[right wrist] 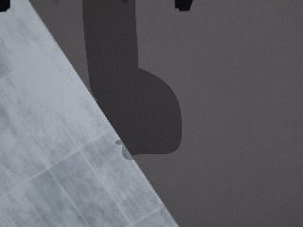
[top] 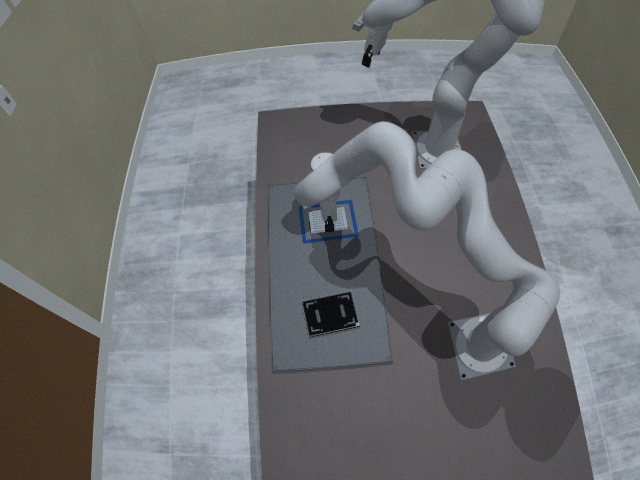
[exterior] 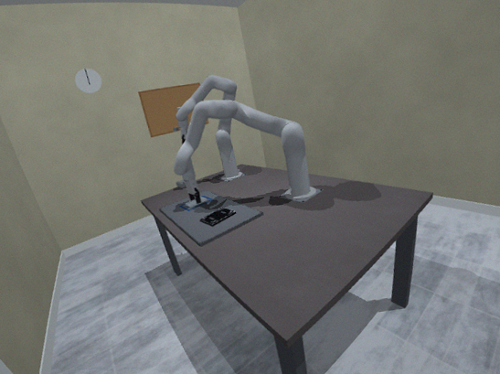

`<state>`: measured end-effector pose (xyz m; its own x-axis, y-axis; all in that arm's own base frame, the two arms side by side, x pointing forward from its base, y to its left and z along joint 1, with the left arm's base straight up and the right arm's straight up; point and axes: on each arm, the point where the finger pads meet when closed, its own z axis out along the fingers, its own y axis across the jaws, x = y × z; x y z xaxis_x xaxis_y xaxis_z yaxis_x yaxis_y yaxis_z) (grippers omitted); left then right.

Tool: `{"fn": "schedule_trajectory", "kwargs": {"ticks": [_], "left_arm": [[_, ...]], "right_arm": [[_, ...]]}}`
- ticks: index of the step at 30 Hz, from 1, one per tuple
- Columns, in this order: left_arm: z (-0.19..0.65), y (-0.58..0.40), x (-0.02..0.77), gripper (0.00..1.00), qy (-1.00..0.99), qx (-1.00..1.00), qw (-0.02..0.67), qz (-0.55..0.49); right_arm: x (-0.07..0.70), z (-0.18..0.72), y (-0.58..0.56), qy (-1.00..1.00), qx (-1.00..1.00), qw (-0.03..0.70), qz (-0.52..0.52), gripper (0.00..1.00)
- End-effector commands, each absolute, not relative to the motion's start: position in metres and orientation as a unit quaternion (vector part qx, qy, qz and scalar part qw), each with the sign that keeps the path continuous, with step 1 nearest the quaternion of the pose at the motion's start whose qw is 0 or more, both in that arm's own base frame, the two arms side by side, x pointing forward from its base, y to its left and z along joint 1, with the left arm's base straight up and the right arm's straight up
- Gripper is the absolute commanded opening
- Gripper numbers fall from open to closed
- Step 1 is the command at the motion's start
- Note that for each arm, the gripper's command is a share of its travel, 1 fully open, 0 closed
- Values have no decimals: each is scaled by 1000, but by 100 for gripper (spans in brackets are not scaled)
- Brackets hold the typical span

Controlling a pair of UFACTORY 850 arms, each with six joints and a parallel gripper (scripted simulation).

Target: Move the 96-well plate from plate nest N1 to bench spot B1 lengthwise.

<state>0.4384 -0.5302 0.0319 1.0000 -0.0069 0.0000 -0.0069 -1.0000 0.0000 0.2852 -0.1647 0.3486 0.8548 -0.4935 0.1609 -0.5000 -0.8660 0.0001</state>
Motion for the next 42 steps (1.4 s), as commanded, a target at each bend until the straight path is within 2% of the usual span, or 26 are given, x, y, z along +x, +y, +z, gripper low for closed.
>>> {"fn": "schedule_trajectory", "kwargs": {"ticks": [1, 19, 42], "left_arm": [[33, -531, 439, 100, -3, 1000, 1, 1], [33, -531, 439, 100, -3, 1000, 1, 1], [89, -531, 439, 100, -3, 1000, 1, 1]], "right_arm": [[286, 349, -165, -258, 963, 21, 79, 100], [286, 349, -165, -258, 963, 21, 79, 100], [286, 349, -165, -258, 963, 21, 79, 100]]}}
